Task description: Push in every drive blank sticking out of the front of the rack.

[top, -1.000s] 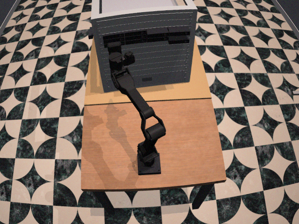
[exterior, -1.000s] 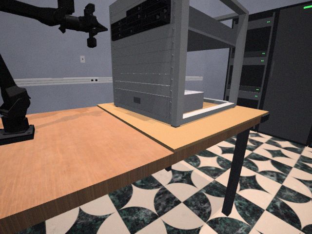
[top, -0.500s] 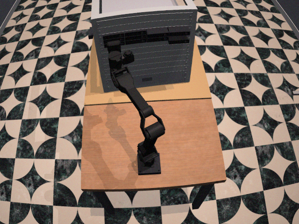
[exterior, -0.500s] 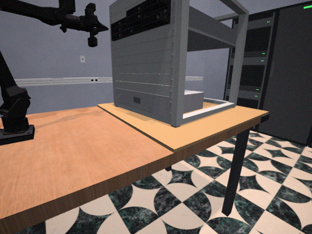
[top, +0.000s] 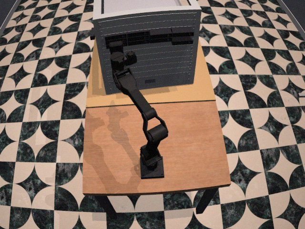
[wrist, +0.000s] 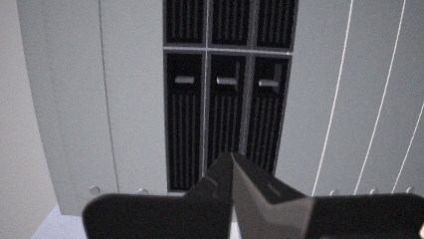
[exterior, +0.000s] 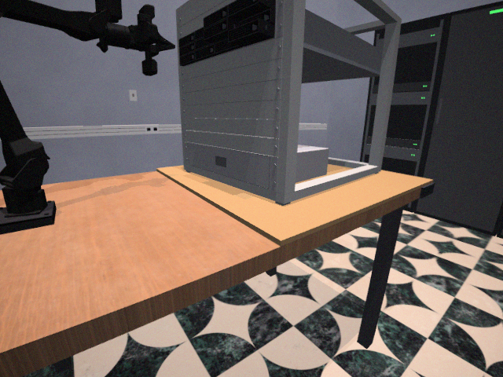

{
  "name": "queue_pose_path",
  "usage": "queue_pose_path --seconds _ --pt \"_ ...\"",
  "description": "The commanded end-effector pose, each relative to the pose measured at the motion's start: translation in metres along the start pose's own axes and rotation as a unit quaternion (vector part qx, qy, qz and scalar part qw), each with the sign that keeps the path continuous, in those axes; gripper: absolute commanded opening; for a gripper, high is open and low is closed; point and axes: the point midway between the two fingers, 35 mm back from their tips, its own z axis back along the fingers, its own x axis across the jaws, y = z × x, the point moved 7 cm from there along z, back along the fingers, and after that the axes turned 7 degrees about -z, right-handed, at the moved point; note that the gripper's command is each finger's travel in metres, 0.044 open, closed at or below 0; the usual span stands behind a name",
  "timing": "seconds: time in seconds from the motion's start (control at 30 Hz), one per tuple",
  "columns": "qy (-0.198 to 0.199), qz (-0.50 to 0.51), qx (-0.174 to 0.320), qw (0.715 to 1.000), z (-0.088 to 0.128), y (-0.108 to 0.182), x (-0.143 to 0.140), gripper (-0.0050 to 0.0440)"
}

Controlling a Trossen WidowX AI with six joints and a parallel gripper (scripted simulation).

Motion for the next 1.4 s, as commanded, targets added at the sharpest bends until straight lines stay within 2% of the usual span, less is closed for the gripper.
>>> queue_pose_path --seconds 0.0,1.37 --pt "-0.007 -0.004 0.001 1.000 -0.005 0.000 0.007 -0.0050" --pt "-0.007 -0.004 0.001 1.000 -0.029 0.000 0.009 -0.0050"
